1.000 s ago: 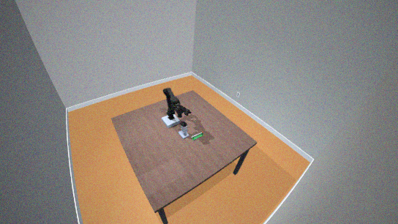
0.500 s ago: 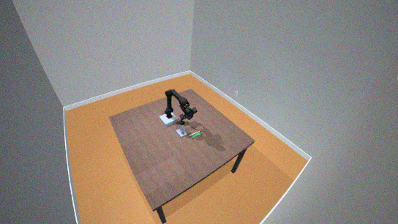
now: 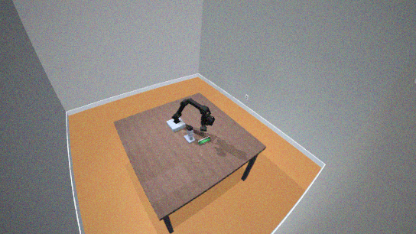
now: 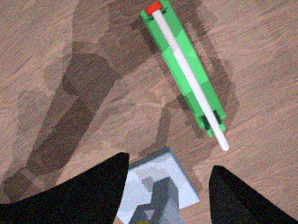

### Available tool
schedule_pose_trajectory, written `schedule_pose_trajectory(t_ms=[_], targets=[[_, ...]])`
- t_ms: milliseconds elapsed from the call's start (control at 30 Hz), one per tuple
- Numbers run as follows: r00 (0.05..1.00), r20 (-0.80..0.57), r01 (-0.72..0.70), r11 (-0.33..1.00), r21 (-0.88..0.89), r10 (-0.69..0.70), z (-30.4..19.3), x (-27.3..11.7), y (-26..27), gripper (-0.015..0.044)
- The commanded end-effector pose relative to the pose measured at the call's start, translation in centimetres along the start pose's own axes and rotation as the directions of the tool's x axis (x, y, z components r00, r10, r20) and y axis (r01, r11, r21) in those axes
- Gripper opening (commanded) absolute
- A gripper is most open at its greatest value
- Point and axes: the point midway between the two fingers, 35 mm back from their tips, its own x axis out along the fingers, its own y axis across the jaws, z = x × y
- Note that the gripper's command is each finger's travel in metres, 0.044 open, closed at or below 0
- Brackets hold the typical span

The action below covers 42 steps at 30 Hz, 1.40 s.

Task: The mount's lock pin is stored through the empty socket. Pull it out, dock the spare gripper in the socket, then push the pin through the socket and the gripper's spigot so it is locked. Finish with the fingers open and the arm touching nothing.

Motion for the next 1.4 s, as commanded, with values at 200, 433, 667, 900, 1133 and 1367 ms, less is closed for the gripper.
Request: schedule_pose_trajectory(t_ms=[200, 433, 667, 900, 1133, 1367], targets=[[0.968, -0.188, 0.025, 0.812, -0.583, -0.166, 2.6, 2.1, -1.3, 0.018], [0.968, -0.188, 0.025, 0.812, -0.584, -0.165, 2.7, 2.6, -1.4, 0.018], [0.968, -0.191, 0.022, 0.811, -0.585, -0.164, 2.9, 5.8, -1.5, 0.018], [0.967, -0.194, 0.019, 0.81, -0.586, -0.163, 2.7, 8.9, -1.4, 0.018], [0.967, -0.194, 0.019, 0.81, -0.586, -0.163, 2.7, 9.6, -1.4, 0.018], [0.967, -0.194, 0.019, 0.81, -0.587, -0.163, 2.7, 10.8, -1.4, 0.018]])
